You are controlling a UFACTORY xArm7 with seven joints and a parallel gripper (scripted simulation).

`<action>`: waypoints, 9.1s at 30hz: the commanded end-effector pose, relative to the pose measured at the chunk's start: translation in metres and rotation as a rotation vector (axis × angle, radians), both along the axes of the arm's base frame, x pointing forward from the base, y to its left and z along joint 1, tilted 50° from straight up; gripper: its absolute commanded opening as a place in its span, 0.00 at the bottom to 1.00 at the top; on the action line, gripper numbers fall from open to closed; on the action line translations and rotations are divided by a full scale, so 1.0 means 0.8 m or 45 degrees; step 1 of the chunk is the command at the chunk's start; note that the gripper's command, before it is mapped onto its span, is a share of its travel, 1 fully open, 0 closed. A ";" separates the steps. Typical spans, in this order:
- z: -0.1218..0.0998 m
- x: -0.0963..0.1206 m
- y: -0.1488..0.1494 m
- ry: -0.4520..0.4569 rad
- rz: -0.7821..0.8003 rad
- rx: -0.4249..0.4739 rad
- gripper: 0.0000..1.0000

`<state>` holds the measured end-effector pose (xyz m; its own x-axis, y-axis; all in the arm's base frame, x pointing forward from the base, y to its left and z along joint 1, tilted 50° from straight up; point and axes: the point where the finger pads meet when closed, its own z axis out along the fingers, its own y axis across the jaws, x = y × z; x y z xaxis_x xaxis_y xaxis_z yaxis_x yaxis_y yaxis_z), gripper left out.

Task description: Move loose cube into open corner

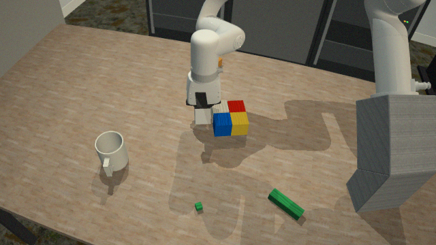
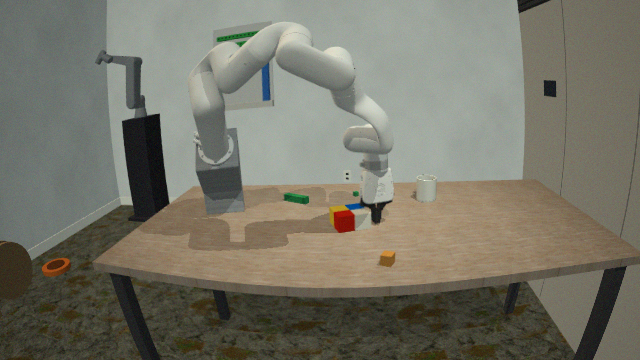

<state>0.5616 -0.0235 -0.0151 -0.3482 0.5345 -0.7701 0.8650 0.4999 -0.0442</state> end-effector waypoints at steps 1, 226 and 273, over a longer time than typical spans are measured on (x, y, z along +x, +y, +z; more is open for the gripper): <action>0.002 0.000 0.004 -0.002 0.005 0.003 0.00; 0.071 -0.061 -0.085 -2.720 -2.548 1.452 0.49; 0.061 -0.059 -0.086 -2.719 -2.547 1.452 0.49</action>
<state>0.5137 -0.0951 0.0345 0.3487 -0.5349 0.7696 -0.8644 -0.5009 0.0436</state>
